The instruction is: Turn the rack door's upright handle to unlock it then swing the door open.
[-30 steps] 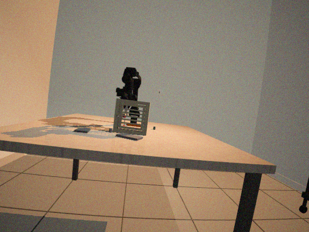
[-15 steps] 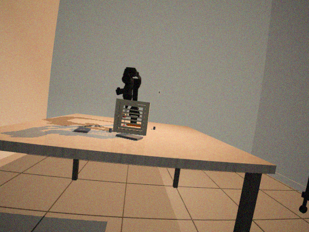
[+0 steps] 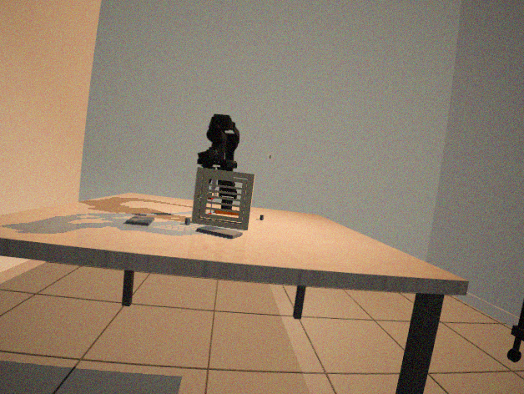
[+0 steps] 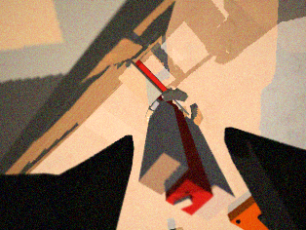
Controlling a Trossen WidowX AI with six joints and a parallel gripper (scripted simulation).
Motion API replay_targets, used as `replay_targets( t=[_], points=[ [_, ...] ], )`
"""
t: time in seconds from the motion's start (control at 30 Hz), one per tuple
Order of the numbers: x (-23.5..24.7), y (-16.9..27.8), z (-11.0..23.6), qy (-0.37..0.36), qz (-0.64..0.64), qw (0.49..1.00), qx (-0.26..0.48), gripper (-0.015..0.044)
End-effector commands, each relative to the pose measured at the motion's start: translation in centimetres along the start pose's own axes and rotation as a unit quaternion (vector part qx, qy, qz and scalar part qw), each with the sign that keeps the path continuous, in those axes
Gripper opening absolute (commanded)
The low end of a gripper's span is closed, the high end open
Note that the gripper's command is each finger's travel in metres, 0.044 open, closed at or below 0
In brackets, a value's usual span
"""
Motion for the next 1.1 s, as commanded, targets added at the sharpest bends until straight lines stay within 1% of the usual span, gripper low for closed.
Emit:
replay_targets(
  t=[0.0, 0.23, 0.5, 0.77, 1.07],
  points=[
    [0.03, 0.02, -0.01, -0.001, 0.134, 0.991, 0.0, 0.0296],
    [0.03, 0.02, -0.01, -0.001, 0.303, 0.953, 0.0, 0.0296],
    [0.03, 0.02, -0.01, -0.001, 0.485, 0.874, 0.0, 0.0296],
    [0.03, 0.02, -0.01, -0.001, 0.648, 0.762, 0.0, 0.0296],
    [0.03, 0.02, -0.01, -0.001, 0.8, 0.6, 0.0, 0.0296]
  ],
)
Point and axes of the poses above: the point midway between the two fingers, 35 mm back from their tips, its own z axis back along the fingers, its own x axis across the jaws, y = z × x, the point moved 1 cm from there along z, back along the fingers, and after that the axes turned 1 degree about -z, right-handed, at the moved point
